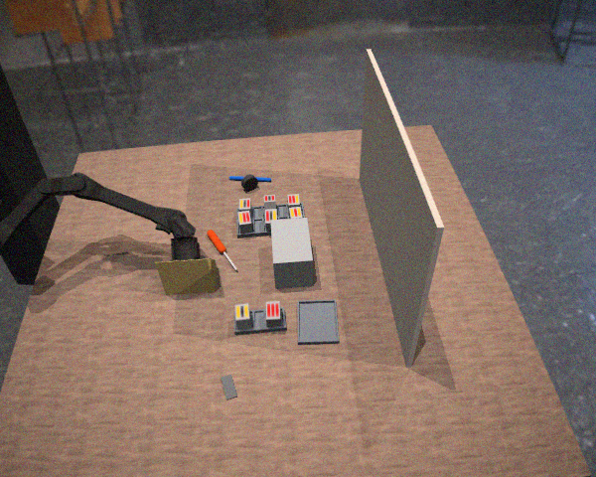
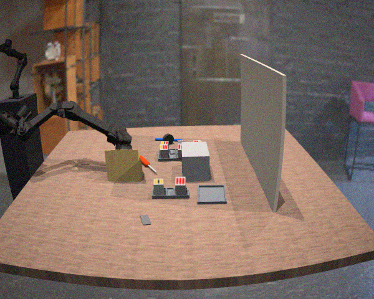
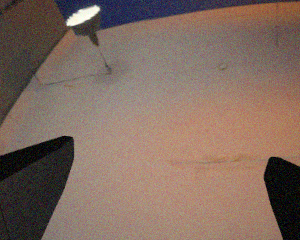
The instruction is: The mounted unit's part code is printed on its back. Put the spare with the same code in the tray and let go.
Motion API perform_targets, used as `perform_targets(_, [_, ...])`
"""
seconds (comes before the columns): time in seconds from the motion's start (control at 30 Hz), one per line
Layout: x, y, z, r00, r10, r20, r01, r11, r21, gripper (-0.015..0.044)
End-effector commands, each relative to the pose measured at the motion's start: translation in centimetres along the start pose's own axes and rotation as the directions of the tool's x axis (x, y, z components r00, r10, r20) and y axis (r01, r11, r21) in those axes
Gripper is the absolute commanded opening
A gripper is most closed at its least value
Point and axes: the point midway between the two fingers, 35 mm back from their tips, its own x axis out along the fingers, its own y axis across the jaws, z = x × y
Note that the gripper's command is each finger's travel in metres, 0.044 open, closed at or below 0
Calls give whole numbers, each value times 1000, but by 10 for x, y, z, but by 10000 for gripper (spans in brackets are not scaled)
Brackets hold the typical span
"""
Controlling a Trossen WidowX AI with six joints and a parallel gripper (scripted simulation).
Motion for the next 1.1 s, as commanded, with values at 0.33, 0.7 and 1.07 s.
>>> perform_targets(0.33, [-7,-53,-13,991,-112,69,113,994,-10,440])
perform_targets(0.7, [-58,-223,-92,853,-515,89,519,814,-260,440])
perform_targets(1.07, [-169,-358,-187,548,-834,67,720,429,-545,440])
